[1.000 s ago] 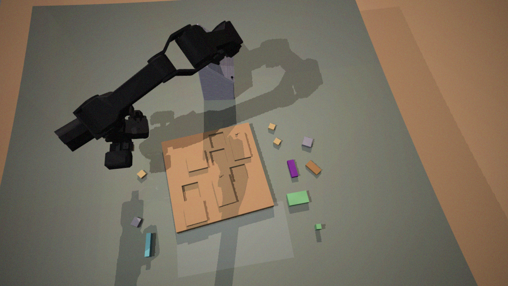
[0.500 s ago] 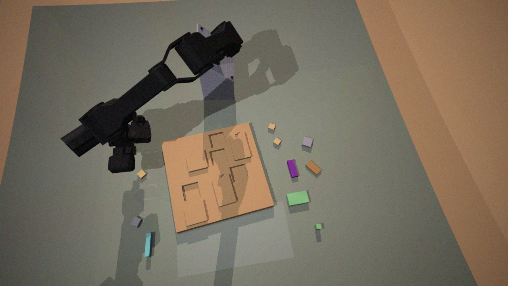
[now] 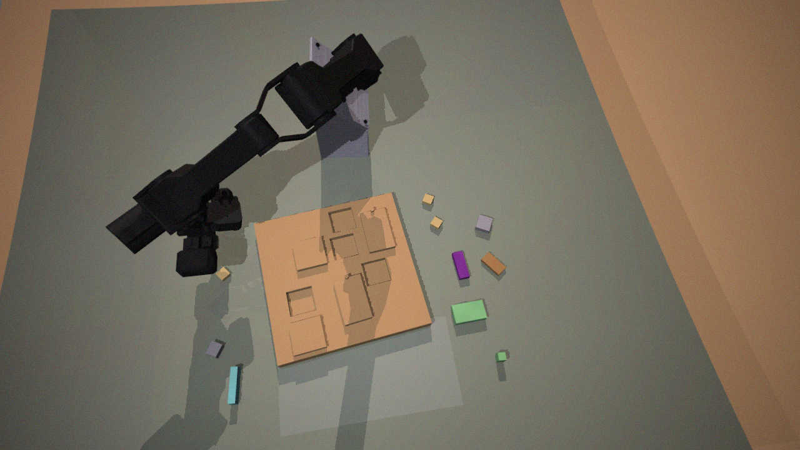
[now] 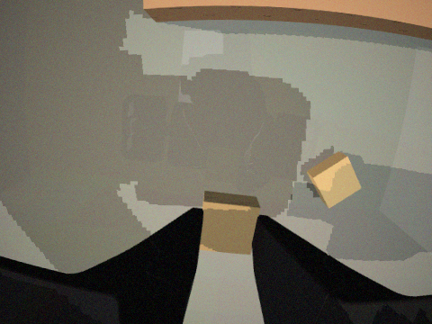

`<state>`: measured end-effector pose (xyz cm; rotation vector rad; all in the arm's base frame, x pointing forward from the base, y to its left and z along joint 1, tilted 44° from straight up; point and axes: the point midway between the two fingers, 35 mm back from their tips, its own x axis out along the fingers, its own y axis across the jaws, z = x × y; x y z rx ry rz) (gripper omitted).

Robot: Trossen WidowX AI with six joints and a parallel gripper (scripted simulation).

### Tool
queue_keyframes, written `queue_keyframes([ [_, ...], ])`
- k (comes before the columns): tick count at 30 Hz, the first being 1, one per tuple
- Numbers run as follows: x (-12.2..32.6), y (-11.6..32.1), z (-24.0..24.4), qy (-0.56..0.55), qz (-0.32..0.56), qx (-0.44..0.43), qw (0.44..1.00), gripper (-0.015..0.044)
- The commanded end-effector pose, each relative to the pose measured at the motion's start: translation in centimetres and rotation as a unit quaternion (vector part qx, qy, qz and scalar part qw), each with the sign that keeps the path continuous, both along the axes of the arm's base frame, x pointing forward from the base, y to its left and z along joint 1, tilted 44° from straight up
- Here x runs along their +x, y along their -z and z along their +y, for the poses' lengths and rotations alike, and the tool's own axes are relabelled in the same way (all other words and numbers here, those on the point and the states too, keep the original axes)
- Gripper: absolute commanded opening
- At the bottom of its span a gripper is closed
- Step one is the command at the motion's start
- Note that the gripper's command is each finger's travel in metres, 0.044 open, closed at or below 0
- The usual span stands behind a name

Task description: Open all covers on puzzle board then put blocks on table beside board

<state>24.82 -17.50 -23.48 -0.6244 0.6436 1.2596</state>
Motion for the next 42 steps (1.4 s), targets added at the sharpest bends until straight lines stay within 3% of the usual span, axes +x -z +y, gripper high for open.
queue_keyframes([
  [1,0.0,0.5,0.7,0.002,0.001,0.004,1.0,0.008],
  [21,0.3,2.4,2.8,0.002,0.001,0.006,1.0,0.008],
  [35,0.3,2.1,2.3,-0.001,0.0,0.003,1.0,0.044],
  [42,0.0,0.6,0.8,0.0,0.001,0.002,1.0,0.044],
])
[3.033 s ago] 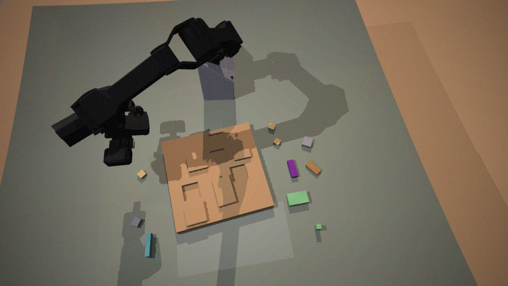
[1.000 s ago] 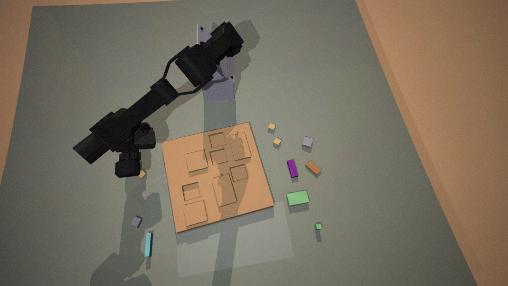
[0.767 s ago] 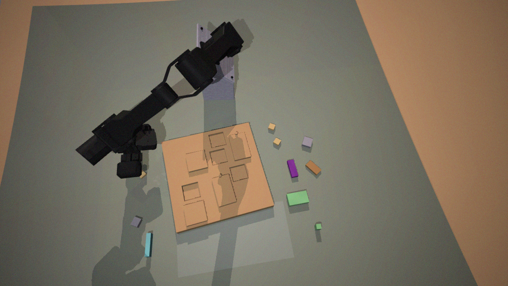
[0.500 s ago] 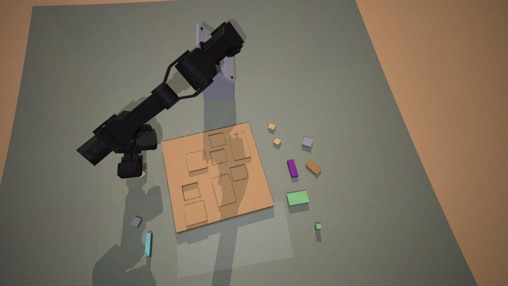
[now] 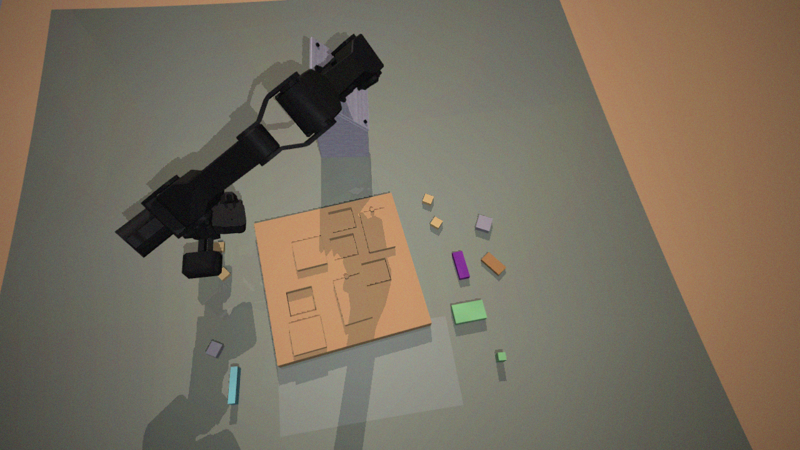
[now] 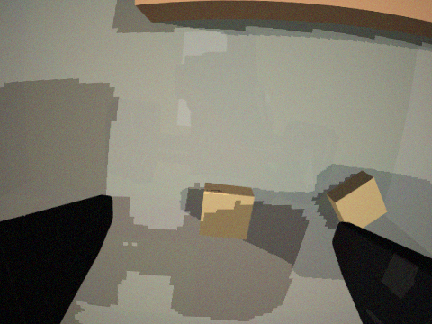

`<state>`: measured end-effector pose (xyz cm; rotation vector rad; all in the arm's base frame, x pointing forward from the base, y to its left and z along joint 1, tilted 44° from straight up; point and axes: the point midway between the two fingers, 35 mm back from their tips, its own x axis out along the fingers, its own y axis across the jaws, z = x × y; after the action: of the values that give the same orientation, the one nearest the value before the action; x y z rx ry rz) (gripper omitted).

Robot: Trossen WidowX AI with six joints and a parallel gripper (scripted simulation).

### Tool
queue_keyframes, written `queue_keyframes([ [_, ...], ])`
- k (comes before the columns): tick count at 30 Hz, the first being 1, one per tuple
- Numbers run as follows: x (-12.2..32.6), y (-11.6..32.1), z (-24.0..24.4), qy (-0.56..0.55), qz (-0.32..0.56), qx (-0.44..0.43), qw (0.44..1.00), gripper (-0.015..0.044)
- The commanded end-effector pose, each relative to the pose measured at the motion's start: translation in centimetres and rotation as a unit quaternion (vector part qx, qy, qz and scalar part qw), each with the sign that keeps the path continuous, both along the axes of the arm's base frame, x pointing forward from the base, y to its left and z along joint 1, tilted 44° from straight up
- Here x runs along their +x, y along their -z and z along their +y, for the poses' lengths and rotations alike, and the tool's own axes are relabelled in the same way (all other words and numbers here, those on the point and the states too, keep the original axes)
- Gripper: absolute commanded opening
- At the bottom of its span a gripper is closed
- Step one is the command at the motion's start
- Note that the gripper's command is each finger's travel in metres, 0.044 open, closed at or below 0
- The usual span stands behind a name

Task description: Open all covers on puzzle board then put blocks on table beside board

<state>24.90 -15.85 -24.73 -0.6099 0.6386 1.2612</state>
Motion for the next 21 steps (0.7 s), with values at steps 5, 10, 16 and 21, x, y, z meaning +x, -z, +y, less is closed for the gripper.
queue_keyframes([
  [5,-0.4,-1.8,-1.9,-0.001,-0.001,-0.004,1.0,0.044],
  [10,-0.7,-3.0,-3.0,0.0,-0.001,-0.003,1.0,0.044],
  [16,-1.2,-4.4,-4.1,0.0,0.0,-0.003,1.0,0.044],
  [21,-2.2,-4.7,-6.0,0.051,0.04,-0.013,0.998,0.044],
])
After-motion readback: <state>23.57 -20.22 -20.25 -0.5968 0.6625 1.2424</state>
